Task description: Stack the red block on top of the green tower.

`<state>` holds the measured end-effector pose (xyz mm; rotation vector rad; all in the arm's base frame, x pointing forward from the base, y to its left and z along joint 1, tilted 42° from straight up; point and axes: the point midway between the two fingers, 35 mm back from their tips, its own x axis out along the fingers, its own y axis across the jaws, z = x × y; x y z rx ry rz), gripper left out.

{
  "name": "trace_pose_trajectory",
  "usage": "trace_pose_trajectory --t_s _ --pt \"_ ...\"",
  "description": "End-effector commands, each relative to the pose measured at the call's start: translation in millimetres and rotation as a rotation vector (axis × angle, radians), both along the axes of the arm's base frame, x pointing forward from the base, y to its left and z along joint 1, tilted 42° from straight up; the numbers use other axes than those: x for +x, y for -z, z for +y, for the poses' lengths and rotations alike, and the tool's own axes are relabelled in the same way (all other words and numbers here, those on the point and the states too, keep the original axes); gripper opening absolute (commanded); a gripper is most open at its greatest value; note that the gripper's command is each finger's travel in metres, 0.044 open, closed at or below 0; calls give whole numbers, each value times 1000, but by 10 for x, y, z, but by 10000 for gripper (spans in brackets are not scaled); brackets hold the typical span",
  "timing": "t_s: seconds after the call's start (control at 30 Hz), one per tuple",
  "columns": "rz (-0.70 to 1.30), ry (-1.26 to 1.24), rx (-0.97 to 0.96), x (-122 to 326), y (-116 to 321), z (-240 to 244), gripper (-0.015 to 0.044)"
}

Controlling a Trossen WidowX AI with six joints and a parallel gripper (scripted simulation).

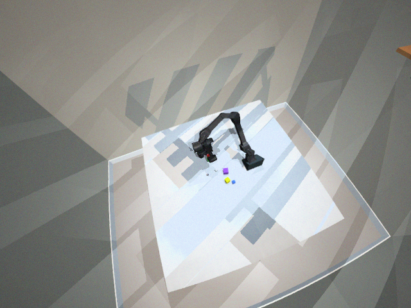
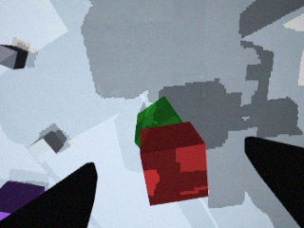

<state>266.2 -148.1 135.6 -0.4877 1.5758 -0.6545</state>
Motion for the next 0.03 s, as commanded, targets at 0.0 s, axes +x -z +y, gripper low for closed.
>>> trace_pose_trajectory --t_s 0.0 --pt "-1 0 0 3 2 0 440"
